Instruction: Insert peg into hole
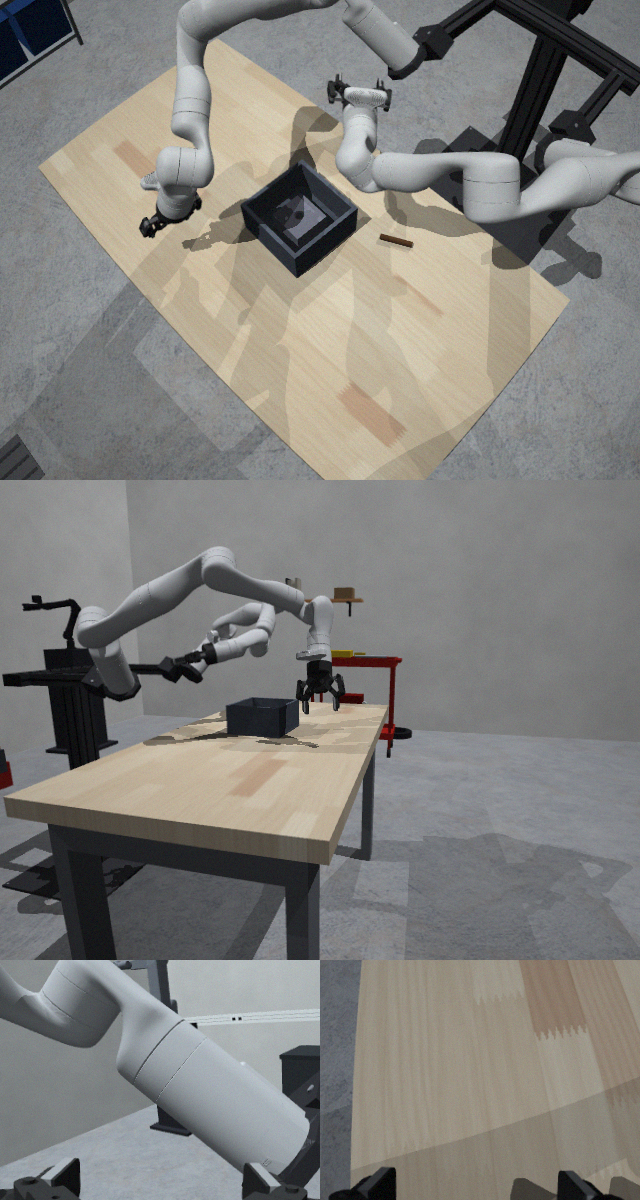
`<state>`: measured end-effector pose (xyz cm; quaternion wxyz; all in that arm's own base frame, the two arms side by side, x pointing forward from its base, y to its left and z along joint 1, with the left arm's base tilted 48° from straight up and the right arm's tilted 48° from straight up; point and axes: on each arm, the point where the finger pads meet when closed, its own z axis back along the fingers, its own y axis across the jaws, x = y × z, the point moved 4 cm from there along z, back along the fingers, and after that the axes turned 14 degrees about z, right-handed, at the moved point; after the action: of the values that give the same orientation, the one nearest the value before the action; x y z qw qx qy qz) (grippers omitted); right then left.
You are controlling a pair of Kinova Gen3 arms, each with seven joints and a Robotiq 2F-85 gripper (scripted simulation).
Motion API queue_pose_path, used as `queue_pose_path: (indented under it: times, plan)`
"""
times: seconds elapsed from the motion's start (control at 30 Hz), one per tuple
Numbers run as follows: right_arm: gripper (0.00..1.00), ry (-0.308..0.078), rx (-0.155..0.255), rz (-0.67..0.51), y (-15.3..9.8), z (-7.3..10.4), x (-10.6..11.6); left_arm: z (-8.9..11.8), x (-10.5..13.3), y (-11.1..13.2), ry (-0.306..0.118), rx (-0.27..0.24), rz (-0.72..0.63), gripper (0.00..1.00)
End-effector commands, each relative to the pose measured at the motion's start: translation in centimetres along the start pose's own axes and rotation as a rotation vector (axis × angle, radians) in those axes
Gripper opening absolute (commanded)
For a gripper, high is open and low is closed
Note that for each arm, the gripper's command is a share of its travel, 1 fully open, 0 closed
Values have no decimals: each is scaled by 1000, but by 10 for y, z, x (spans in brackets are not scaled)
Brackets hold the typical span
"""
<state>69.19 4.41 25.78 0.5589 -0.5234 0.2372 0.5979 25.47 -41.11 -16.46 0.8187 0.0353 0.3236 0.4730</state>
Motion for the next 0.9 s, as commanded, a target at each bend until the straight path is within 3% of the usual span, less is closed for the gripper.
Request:
queue_pose_path:
  times: [0.0, 0.63, 0.87]
  plan:
    - [1000, -1, -3, -1, -1, 2, 0, 0, -1, 0, 1, 0, -2, 1000]
    - [1000, -2, -2, -2, -1, 2, 0, 1, -2, 0, 0, -1, -3, 1000]
    - [1000, -20, 10, -10, 2, 0, -3, 13, -8, -3, -6, -13, -38, 1000]
